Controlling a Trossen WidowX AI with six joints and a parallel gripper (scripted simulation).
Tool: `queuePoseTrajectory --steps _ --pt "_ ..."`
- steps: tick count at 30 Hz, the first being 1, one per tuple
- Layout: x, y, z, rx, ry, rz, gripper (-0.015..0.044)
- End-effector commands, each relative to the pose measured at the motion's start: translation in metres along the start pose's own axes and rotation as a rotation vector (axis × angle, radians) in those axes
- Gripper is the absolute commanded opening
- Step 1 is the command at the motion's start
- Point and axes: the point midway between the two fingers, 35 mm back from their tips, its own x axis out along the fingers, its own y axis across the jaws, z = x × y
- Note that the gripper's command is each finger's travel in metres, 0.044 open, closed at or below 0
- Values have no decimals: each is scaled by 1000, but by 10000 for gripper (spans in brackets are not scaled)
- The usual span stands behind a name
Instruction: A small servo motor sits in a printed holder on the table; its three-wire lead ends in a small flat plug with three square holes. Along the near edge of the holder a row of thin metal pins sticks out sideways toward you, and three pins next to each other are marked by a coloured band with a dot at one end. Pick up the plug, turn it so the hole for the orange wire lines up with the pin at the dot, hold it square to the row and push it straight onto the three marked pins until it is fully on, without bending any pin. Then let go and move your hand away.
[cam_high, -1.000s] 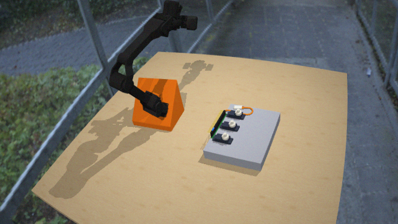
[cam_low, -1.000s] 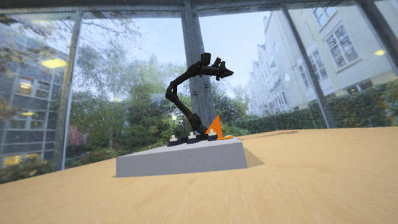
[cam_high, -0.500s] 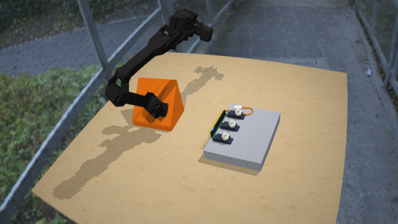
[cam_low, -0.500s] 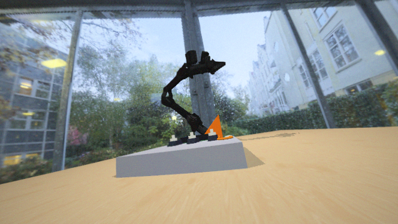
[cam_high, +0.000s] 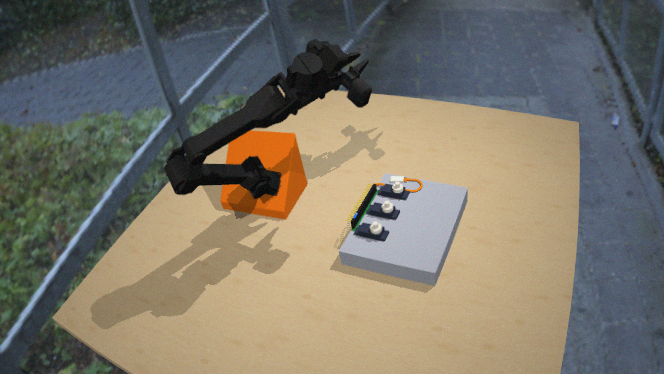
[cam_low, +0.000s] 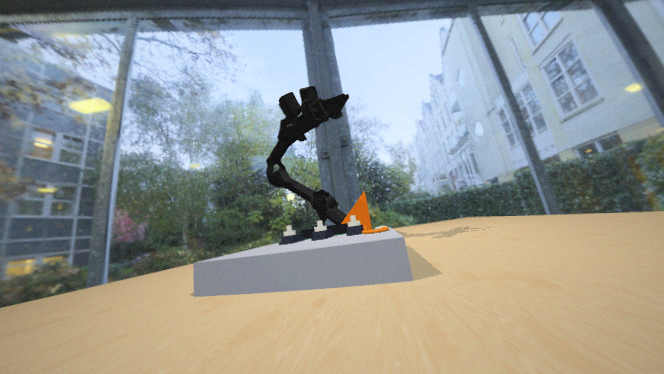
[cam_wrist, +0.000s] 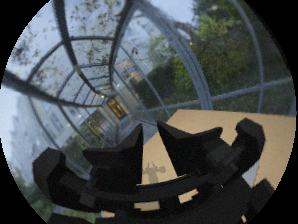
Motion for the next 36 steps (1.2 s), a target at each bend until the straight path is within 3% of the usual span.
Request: queuePoseTrajectory --steps 1,21,36 --pt "-15 -27 5 38 -61 -78 115" --pt "-133 -157 10 184 -399 -549 115" --pt "-247 -208 -13 232 -636 -943 115"
